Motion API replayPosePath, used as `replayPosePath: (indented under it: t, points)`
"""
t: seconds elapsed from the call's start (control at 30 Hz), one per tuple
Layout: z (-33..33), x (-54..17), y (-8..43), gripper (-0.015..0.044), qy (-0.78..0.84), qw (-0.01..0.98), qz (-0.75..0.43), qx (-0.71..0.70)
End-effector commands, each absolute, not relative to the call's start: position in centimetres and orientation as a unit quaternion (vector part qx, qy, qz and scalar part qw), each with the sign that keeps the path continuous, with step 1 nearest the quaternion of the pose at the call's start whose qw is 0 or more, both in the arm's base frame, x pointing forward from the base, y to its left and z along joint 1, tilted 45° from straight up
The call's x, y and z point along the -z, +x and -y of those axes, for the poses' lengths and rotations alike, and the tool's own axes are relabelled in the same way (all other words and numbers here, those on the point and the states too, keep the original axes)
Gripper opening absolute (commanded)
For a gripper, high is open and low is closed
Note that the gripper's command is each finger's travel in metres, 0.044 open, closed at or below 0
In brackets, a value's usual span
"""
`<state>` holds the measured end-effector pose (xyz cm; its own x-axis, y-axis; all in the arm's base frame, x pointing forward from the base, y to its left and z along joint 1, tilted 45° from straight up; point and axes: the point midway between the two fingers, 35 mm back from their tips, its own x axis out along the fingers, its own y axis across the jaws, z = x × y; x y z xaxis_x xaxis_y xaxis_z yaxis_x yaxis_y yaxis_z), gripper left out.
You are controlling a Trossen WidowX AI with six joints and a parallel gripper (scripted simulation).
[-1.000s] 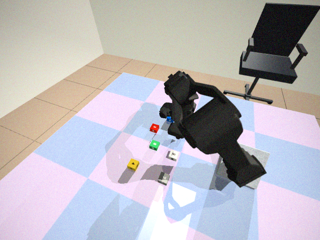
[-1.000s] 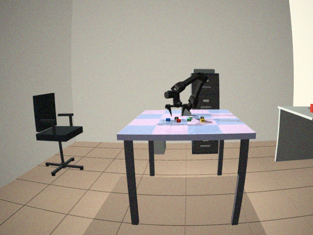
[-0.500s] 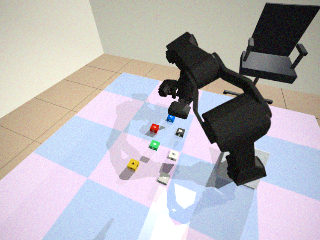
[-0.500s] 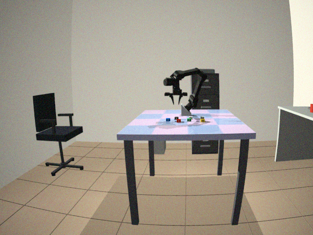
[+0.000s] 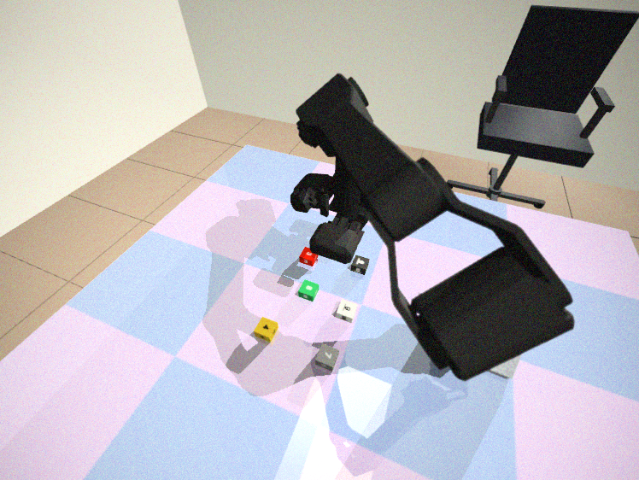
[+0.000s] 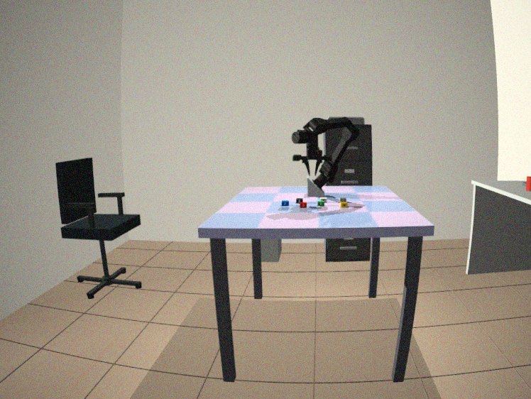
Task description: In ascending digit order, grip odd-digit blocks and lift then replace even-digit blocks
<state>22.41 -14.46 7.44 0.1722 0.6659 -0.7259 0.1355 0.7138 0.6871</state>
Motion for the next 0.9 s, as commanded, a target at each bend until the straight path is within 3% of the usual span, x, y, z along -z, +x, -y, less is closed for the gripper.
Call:
replayPosePath:
  t: [0.0,0.2,0.4,0.73,0.87]
  points:
    - [9.8,-11.9,23.3,0.012,0.325,0.694,-0.612,-0.195]
    - [2.8,-17.5,22.2,0.012,0.335,0.691,-0.607,-0.205]
    - [2.5,-17.7,22.1,0.012,0.335,0.691,-0.607,-0.205]
    - [-3.1,-12.1,23.5,0.0383,0.327,0.691,-0.61,-0.209]
    - [-3.1,-12.0,23.5,0.04,0.327,0.691,-0.61,-0.209]
